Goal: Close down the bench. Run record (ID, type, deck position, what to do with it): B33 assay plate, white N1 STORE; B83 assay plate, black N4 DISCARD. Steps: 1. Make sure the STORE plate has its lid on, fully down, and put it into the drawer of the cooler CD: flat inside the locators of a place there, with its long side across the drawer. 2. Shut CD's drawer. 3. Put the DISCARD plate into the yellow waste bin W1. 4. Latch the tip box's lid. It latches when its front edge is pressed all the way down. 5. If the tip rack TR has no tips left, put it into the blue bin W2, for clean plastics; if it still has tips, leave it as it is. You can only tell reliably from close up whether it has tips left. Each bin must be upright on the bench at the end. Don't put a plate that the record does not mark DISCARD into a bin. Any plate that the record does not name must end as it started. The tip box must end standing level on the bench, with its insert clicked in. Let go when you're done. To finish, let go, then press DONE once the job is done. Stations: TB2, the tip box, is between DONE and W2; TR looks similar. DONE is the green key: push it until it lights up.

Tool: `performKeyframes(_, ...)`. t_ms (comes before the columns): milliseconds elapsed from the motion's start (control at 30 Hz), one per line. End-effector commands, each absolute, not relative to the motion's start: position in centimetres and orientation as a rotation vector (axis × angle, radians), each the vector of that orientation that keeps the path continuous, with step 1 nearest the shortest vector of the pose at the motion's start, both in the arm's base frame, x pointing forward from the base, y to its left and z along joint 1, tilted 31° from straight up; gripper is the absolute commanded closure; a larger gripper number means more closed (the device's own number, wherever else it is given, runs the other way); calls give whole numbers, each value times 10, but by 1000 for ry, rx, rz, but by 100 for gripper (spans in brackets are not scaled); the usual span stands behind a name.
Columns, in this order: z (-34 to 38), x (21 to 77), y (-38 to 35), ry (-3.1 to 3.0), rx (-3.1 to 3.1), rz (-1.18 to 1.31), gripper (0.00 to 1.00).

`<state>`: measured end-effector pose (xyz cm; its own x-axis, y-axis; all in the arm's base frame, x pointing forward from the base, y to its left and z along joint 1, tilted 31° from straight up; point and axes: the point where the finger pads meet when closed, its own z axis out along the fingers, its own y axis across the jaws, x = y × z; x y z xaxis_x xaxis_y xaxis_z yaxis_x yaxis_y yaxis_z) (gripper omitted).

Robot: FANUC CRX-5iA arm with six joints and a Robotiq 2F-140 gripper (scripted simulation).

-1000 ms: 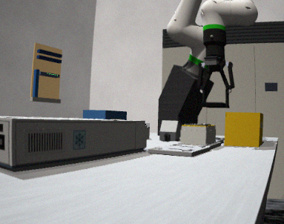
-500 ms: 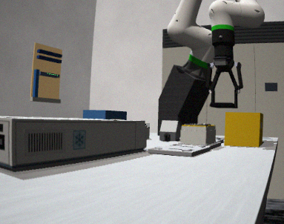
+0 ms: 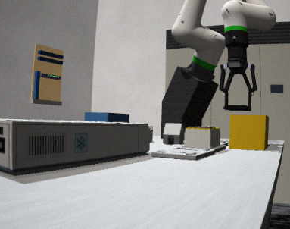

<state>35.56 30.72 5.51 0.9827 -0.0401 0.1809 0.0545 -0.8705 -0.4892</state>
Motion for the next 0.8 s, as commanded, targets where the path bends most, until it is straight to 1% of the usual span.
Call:
performKeyframes(0,59,353,314,-9,-2615,-256,90)
performKeyframes(767,77,337,351,-9,-2615,-255,90)
